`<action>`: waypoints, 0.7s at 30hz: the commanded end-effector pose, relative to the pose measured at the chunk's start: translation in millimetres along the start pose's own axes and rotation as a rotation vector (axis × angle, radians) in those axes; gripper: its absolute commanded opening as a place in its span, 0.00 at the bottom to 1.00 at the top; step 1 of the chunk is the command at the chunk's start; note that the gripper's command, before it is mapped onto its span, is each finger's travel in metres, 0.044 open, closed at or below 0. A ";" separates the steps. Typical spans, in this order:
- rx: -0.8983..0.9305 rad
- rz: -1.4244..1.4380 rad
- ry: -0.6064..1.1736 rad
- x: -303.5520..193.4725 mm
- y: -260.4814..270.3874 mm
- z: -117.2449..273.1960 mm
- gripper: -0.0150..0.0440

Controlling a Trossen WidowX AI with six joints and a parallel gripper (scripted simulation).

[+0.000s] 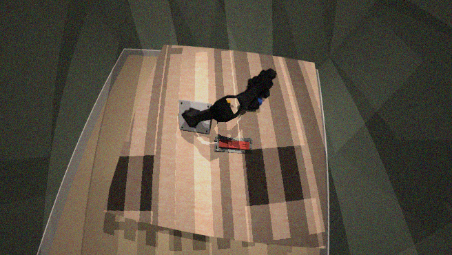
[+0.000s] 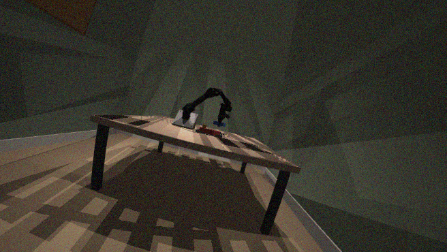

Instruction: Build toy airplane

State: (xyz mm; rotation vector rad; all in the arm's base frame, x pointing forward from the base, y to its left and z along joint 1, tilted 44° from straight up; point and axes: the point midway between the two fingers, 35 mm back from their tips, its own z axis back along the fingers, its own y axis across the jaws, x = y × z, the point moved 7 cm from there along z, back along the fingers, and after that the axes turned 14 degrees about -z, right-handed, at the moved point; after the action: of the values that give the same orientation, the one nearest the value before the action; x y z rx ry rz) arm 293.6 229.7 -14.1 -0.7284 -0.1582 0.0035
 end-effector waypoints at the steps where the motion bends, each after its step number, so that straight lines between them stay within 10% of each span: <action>1: 0.005 -0.007 -0.001 0.5 0.9 14.5 0.25; 21: -0.006 0.047 0.008 0.9 -14.2 57.7 0.25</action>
State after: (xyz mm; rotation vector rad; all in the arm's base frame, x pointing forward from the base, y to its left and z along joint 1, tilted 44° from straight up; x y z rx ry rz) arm 283.4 261.6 30.3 -0.7409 -0.1455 0.0184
